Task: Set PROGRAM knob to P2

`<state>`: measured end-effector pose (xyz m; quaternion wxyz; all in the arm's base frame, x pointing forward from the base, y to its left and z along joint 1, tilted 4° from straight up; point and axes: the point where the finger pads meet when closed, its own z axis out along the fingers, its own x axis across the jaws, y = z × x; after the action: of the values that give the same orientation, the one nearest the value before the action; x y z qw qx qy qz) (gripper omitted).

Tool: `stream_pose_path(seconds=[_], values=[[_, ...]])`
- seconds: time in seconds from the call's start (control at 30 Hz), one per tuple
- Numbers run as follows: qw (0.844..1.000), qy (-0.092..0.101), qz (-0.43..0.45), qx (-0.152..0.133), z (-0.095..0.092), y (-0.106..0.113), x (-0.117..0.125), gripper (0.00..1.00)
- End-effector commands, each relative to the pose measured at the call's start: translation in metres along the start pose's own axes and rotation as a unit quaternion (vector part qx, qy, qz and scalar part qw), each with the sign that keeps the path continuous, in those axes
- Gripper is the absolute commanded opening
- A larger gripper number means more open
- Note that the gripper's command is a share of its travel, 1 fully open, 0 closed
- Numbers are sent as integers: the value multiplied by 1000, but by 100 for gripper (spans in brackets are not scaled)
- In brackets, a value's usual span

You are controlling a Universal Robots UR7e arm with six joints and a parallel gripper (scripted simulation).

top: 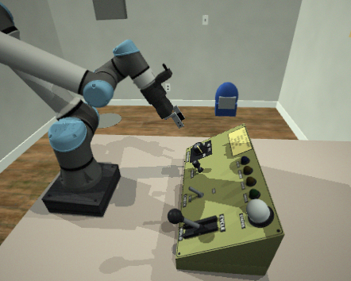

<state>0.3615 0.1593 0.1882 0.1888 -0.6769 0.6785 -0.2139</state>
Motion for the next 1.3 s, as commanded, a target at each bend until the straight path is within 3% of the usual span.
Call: stream_pose_path(seconds=[0.0, 0.47, 0.83, 1.27], values=[[1000, 0, 0, 1, 1, 0, 0, 100], [1000, 0, 0, 1, 17, 0, 0, 100], [1000, 0, 0, 1, 41, 0, 0, 100], [1000, 0, 0, 1, 84, 0, 0, 100]])
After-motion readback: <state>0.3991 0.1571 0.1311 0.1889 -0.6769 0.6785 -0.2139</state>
